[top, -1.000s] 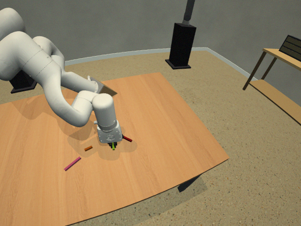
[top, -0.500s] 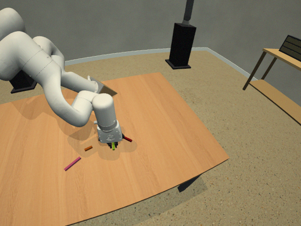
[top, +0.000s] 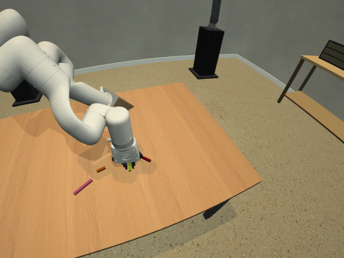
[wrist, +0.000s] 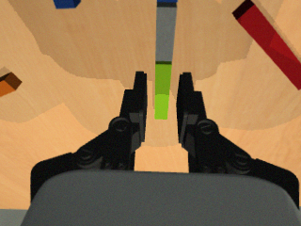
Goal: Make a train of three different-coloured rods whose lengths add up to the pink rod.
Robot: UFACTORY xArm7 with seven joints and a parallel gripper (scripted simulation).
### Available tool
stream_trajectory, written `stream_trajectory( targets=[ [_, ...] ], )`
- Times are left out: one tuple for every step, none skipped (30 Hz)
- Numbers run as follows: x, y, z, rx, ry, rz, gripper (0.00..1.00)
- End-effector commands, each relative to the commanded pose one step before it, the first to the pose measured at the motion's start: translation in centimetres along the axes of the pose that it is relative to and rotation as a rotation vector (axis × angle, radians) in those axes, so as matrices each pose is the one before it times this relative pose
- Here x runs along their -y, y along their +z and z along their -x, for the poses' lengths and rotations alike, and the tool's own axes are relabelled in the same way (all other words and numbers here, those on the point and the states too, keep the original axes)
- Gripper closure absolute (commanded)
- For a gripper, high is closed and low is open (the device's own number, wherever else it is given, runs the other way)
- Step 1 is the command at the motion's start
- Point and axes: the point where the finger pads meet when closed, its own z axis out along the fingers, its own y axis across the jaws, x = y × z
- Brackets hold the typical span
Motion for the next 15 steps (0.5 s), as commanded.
stream_trajectory(
  targets=[
    [-0.127,-0.266,0.068,0.00215,-0.00072,0.00277,0.76],
    [0.000,-0.143,0.000,0.00000,0.00000,0.00000,0.76],
    [0.001,-0.197,-0.001,-0.00002,-0.00001,0.00001,0.76],
    [-0.001,-0.253,0.001,0.00002,0.00001,-0.00001,0.76],
    [0.000,-0.308,-0.001,-0.00001,-0.00001,0.00000,0.76],
    [0.000,-0.361,0.000,0.00000,0.00000,0.00000,0.76],
    [0.000,-0.410,0.000,0.00001,0.00000,0.00000,0.76],
    [0.000,-0.454,0.000,0.00000,0.00000,0.00000,0.76],
    [0.000,-0.491,0.000,0.00000,0.00000,0.00000,0.76],
    [0.000,0.000,0.000,0.00000,0.00000,0.00000,0.76],
    [0.000,0.000,0.000,0.00000,0.00000,0.00000,0.76],
    [0.000,-0.520,0.000,0.00000,0.00000,0.00000,0.76],
    [0.000,-0.541,0.000,0.00000,0.00000,0.00000,0.76],
    [0.000,-0.553,0.000,0.00000,0.00000,0.00000,0.76],
    [0.000,-0.556,0.000,-0.00001,0.00000,0.00000,0.76]
  ],
)
